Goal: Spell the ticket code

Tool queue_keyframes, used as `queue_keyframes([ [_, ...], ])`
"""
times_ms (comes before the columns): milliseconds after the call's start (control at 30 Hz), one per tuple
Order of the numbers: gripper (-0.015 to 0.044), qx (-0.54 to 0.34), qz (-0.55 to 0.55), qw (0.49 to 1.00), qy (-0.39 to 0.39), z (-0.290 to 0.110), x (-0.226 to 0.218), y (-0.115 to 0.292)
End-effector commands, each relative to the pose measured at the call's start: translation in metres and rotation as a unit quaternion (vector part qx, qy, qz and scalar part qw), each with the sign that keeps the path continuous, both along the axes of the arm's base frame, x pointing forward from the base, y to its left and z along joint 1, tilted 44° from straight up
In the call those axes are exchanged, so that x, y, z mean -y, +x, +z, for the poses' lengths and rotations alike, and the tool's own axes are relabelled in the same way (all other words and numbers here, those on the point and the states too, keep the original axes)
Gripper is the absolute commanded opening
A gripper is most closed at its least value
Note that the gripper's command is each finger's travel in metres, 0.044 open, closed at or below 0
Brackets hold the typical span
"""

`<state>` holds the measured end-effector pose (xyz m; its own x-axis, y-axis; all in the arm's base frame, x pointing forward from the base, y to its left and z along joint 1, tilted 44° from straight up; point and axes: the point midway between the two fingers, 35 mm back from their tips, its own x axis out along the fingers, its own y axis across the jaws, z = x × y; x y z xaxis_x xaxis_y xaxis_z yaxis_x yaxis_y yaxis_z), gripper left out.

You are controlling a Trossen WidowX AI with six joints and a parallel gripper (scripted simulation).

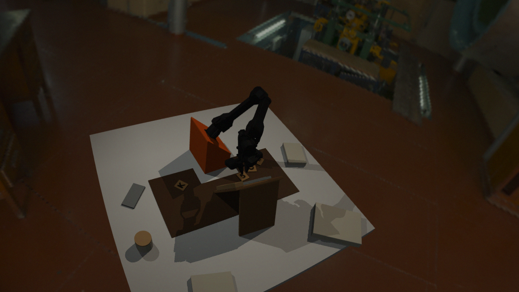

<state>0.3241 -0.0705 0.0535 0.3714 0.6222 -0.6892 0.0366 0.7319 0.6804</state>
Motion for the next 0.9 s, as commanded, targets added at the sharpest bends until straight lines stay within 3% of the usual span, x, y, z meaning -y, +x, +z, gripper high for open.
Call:
queue_keyframes([
  [0, 0.0210, 0.121, 0.068, 0.990, -0.028, 0.019, 0.013, -0.023],
  [300, 0.0440, 0.395, 0.176, 0.886, -0.167, 0.060, 0.037, -0.071],
  [600, 0.0440, 0.521, 0.215, 0.772, -0.295, 0.083, 0.046, -0.097],
  [867, 0.0440, 0.522, 0.215, 0.770, -0.296, 0.083, 0.046, -0.097],
])
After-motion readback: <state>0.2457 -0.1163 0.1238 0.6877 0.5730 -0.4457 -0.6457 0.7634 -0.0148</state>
